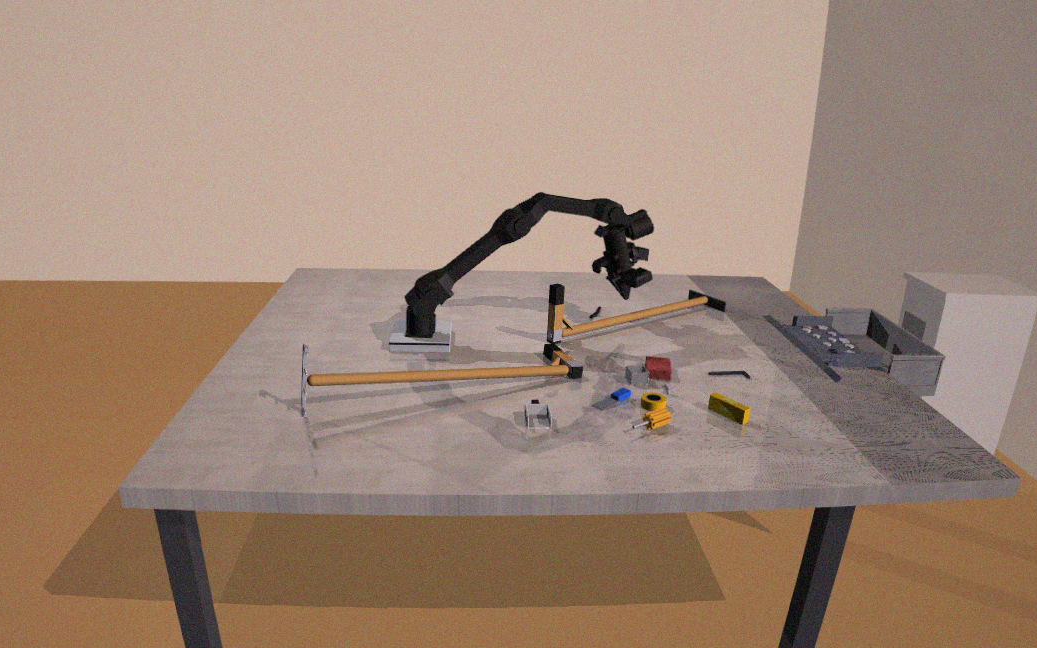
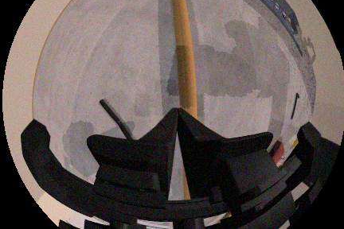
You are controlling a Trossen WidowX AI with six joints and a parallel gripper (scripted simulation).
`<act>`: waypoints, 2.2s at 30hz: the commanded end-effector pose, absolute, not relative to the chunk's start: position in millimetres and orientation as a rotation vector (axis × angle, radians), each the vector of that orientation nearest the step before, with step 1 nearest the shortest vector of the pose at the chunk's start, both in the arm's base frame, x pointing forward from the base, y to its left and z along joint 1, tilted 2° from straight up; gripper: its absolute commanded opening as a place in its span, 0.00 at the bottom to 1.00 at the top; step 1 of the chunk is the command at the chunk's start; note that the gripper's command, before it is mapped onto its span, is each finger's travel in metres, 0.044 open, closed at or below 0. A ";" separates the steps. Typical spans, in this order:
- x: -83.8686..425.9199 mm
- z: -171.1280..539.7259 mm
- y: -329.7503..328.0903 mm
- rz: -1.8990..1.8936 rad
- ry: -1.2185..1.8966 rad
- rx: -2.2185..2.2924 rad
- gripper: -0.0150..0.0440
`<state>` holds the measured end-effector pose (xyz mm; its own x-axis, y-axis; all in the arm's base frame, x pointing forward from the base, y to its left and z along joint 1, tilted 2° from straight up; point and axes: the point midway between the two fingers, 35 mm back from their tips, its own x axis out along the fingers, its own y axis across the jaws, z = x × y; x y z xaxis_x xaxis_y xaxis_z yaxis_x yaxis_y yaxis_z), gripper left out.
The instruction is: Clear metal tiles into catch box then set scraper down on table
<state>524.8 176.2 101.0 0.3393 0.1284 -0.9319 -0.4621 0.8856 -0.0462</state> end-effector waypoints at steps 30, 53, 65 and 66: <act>506.4 46.5 210.7 0.320 1.278 -0.275 0.25; 517.3 46.4 195.6 0.319 1.261 -0.272 0.25; 523.8 46.7 186.0 0.319 1.250 -0.271 0.25; 524.3 46.7 185.2 0.319 1.249 -0.271 0.25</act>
